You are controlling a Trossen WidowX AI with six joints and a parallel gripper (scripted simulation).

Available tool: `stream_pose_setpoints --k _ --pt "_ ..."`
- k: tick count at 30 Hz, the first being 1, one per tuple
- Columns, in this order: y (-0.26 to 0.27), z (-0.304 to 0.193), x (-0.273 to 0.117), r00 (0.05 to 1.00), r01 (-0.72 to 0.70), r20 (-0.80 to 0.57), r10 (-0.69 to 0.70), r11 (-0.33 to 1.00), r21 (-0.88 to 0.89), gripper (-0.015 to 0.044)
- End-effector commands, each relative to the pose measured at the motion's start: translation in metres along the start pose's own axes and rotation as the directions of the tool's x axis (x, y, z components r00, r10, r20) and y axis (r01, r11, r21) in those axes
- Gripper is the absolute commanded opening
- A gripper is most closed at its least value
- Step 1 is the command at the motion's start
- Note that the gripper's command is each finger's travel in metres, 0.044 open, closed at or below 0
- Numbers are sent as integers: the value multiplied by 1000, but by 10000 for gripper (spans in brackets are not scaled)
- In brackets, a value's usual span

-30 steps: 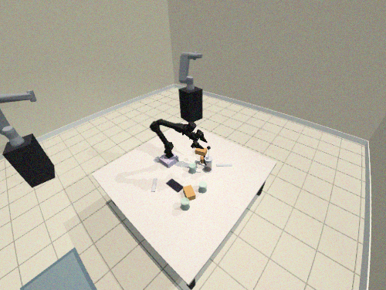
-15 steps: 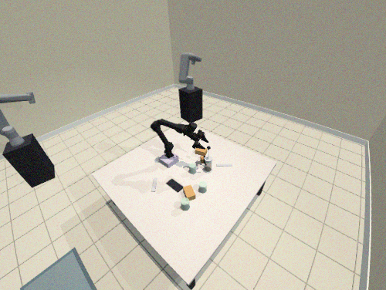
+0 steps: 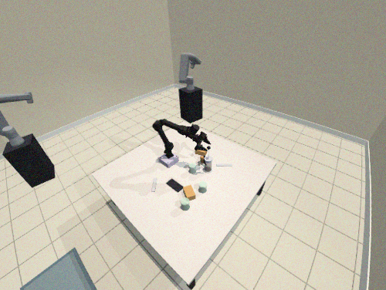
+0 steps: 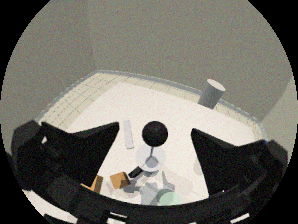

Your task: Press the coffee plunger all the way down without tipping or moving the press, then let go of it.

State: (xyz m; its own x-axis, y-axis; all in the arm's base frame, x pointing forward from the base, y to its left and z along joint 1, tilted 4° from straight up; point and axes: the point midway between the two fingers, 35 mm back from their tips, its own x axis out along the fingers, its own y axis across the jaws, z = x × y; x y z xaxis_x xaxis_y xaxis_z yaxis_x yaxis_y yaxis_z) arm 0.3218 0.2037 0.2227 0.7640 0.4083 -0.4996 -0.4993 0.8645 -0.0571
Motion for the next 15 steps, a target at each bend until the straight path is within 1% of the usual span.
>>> stream_pose_setpoints --k 1,12,15 --pt "1 -1 4 1000 -3 -2 3 1000 -6 414" --pt "1 -1 4 1000 -3 -2 3 1000 -6 125" --pt "1 -1 4 1000 -3 -2 3 1000 -6 124"
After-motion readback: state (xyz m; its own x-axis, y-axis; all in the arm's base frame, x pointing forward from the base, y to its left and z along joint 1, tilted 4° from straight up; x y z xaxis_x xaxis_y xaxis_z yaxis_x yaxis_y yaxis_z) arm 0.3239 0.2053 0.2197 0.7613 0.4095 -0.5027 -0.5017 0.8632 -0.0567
